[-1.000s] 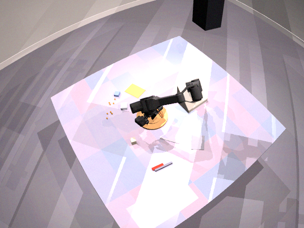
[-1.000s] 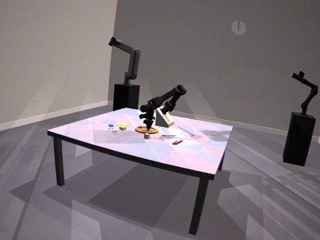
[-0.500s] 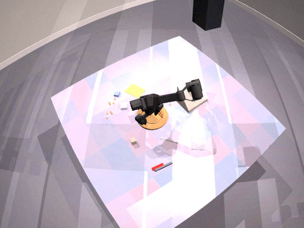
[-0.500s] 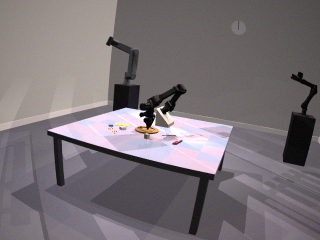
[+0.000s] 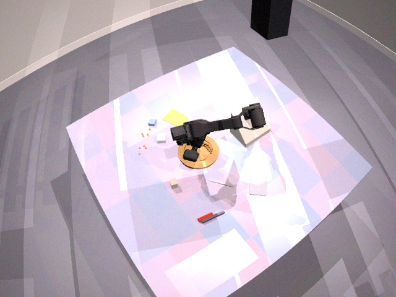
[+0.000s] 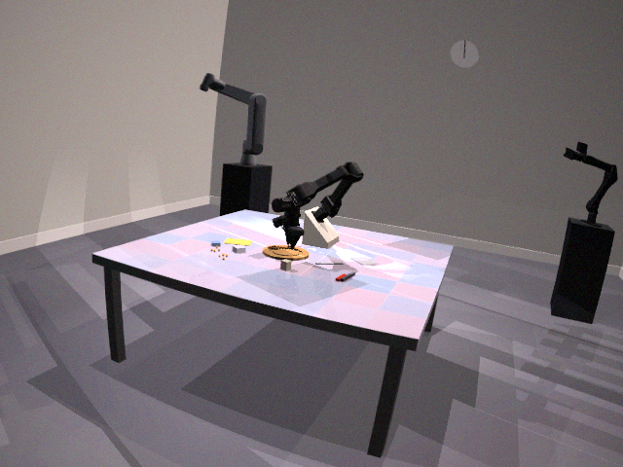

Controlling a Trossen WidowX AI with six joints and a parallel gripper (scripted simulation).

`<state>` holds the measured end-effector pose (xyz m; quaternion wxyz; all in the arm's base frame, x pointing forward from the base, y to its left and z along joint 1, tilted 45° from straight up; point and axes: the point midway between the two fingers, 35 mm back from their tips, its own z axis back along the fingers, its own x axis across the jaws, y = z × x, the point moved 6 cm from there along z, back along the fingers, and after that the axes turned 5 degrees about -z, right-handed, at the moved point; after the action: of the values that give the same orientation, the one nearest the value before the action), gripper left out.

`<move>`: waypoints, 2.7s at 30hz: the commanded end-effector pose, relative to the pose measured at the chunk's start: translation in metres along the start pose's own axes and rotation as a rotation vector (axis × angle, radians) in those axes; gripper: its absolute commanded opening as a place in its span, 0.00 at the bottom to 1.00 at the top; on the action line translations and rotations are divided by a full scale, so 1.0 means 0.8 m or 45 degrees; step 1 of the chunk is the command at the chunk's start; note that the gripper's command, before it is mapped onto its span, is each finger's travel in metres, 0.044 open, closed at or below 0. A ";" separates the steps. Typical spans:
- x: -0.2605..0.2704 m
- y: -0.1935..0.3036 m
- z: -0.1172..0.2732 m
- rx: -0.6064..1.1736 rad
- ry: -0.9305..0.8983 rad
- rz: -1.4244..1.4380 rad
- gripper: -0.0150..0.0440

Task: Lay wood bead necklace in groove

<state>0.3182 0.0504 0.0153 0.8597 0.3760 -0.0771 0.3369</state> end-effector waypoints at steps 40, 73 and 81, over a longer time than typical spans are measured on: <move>-0.088 0.029 0.013 0.005 0.007 3.140 0.68; -0.087 0.028 -0.030 0.001 0.009 3.142 0.68; -0.088 0.029 -0.037 0.004 0.005 3.140 0.68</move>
<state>0.2494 0.0440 -0.0167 -0.0363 0.0466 -0.3764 0.9246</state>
